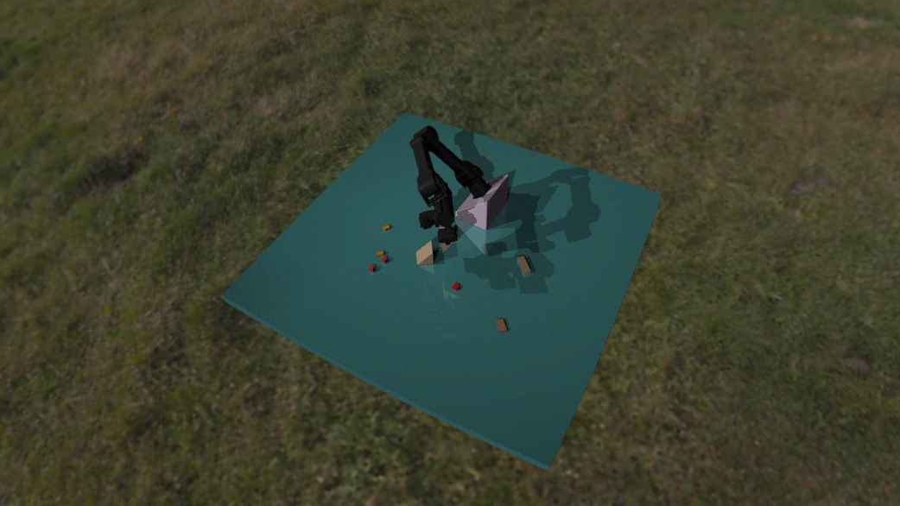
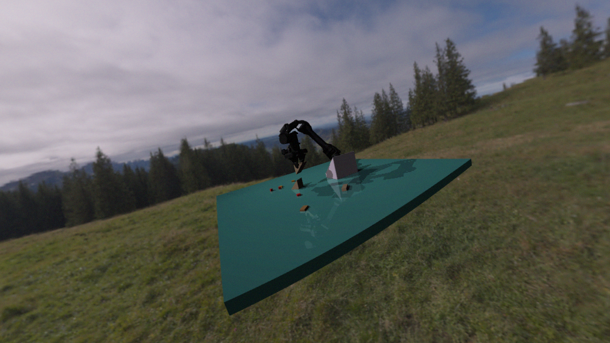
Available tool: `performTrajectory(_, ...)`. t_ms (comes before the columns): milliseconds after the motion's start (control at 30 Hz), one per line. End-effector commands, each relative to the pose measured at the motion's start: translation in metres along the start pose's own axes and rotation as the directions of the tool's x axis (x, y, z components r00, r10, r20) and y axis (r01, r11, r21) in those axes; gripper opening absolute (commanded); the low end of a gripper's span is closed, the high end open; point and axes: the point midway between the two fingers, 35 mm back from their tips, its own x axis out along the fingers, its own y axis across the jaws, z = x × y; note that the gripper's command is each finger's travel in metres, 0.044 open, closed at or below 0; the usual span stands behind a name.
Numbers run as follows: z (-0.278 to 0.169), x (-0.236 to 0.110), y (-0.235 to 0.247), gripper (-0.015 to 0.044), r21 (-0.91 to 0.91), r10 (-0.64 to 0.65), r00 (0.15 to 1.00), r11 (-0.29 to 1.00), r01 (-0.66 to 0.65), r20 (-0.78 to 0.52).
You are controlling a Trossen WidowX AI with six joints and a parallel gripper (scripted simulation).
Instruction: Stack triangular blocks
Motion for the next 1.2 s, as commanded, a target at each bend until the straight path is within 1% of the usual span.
performTrajectory(0, 0.02, -0.006, -0.002, 0.0, 0.0, 0.008, 1.0, 1.0, -0.008, 0.006)
performTrajectory(467, 0.079, -0.014, -0.016, 0.0, 0.0, -0.001, 1.0, 1.0, 0.001, 0.018)
performTrajectory(933, 0.14, -0.022, -0.043, 0.0, 0.004, -0.023, 0.999, 1.0, 0.023, 0.036)
performTrajectory(1167, 0.141, -0.017, -0.044, 0.0, 0.004, -0.025, 0.999, 1.0, 0.024, 0.037)
